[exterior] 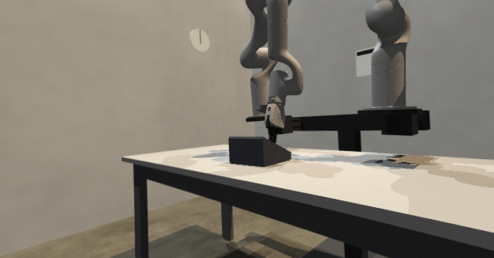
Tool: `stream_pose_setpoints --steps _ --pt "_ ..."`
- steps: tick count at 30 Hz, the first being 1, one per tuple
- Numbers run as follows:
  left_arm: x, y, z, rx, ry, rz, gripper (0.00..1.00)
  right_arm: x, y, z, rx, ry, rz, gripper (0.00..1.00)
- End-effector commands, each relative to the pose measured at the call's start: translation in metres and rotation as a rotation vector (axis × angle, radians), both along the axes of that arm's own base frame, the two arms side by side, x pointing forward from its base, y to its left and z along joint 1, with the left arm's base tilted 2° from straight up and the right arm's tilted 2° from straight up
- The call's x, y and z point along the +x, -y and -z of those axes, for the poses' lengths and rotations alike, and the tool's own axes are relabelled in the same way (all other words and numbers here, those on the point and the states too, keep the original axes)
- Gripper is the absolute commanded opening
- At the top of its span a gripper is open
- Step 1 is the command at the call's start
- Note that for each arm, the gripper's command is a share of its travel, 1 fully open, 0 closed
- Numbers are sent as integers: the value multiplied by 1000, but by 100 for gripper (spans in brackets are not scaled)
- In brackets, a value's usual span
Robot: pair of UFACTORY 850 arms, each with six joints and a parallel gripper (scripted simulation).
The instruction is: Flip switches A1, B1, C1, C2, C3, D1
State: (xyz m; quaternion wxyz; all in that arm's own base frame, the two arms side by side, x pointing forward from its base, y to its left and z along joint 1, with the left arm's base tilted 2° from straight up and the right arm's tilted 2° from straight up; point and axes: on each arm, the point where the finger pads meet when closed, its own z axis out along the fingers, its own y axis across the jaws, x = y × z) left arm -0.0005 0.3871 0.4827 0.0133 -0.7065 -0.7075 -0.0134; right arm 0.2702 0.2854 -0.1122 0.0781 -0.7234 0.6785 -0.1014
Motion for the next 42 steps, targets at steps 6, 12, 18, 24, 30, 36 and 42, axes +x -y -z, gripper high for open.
stream_pose_setpoints --steps 6,12,18,24,30,36,42 --pt "0 0 -1 2 0 0 100 -5 -1 -21 1 1 0 0" --pt "0 0 -1 2 0 0 100 -6 -1 -24 1 1 0 0" --pt "0 0 -1 2 0 0 100 -6 -1 -24 1 1 0 0" --pt "0 0 -1 2 0 0 100 -8 0 -23 2 18 0 0" --pt "0 0 -1 2 0 0 100 -33 21 -12 15 257 -9 0" --pt "0 0 -1 2 0 0 100 -38 26 -11 20 314 -13 0" --pt "0 0 -1 2 0 0 100 -38 26 -11 20 314 -13 0"
